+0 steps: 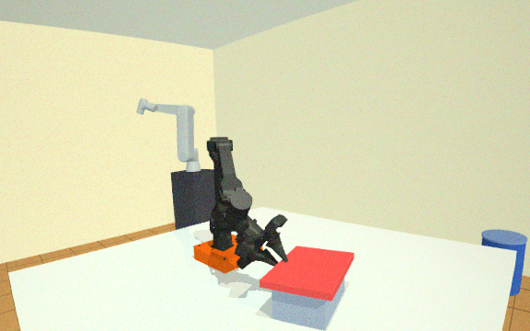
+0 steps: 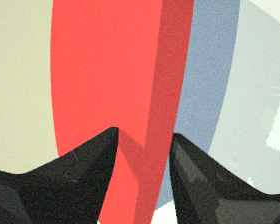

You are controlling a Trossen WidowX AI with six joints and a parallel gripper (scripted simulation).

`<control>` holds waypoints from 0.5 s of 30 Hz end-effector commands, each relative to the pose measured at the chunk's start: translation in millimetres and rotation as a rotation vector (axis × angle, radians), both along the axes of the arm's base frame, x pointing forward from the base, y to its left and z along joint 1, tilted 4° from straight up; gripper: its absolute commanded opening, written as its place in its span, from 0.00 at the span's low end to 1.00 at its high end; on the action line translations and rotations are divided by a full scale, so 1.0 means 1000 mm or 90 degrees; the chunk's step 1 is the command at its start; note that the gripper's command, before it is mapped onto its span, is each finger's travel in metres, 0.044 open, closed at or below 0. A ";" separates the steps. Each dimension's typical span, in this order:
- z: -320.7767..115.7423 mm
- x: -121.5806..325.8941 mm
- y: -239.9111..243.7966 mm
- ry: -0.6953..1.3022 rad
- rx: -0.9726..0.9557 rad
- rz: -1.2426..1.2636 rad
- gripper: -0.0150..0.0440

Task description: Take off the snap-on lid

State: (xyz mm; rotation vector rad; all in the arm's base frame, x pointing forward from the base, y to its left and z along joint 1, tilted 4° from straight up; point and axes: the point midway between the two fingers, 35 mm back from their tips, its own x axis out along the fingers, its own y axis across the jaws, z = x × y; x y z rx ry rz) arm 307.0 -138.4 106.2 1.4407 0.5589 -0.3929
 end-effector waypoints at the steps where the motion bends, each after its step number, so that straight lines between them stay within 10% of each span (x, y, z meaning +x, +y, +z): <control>1: 0.003 0.000 0.000 -0.002 -0.002 0.000 0.25; 15: 0.006 -0.001 0.001 -0.002 -0.002 0.000 0.25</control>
